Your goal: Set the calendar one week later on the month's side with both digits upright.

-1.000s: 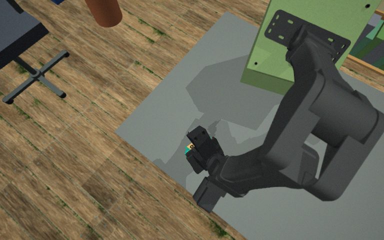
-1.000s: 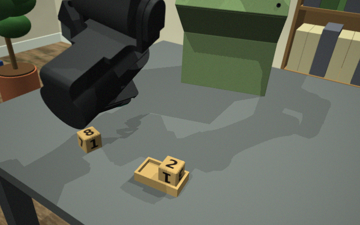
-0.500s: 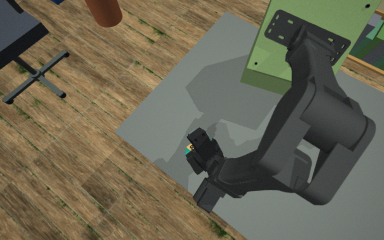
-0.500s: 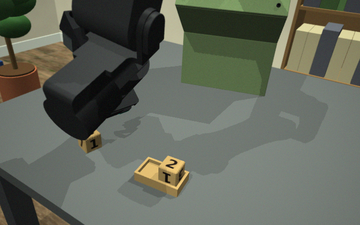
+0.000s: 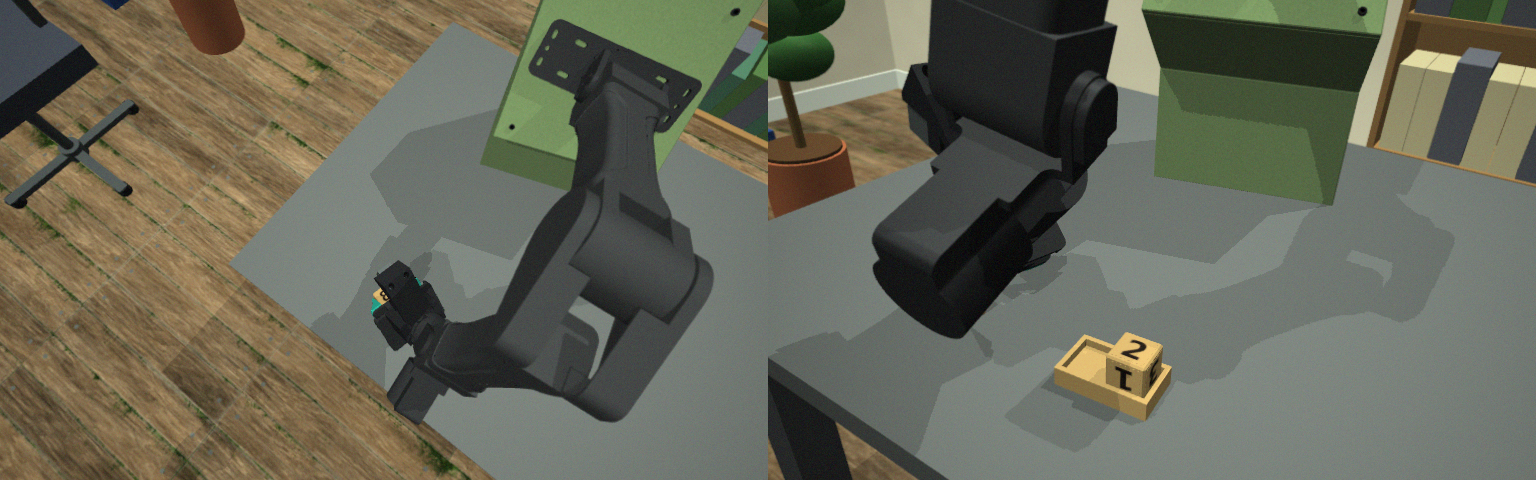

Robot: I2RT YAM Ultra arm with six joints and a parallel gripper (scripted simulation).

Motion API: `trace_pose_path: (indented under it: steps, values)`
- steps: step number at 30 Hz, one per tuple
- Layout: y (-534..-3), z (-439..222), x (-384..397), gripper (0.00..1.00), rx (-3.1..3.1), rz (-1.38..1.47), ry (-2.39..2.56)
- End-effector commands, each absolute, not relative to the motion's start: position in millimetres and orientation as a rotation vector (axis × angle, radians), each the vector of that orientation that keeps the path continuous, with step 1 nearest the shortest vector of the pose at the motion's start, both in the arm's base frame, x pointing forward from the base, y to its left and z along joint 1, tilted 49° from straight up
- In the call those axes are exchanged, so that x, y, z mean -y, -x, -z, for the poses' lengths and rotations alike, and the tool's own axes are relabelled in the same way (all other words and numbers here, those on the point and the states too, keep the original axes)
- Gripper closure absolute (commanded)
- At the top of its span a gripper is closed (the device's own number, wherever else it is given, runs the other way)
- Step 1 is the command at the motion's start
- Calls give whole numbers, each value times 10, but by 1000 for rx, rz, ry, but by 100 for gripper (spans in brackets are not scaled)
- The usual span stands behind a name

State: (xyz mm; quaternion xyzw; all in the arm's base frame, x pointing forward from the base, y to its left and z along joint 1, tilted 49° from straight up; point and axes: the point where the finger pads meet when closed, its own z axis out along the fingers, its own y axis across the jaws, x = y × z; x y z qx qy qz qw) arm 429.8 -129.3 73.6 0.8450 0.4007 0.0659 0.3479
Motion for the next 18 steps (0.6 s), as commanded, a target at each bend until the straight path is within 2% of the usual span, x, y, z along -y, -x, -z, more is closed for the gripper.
trace_pose_path:
  steps: [1, 18]
  values:
    - [-4324, -730, 1326, 53, -1021, -161, -2183]
    - [-4483, -593, 1302, 53, -1022, -161, -2183]
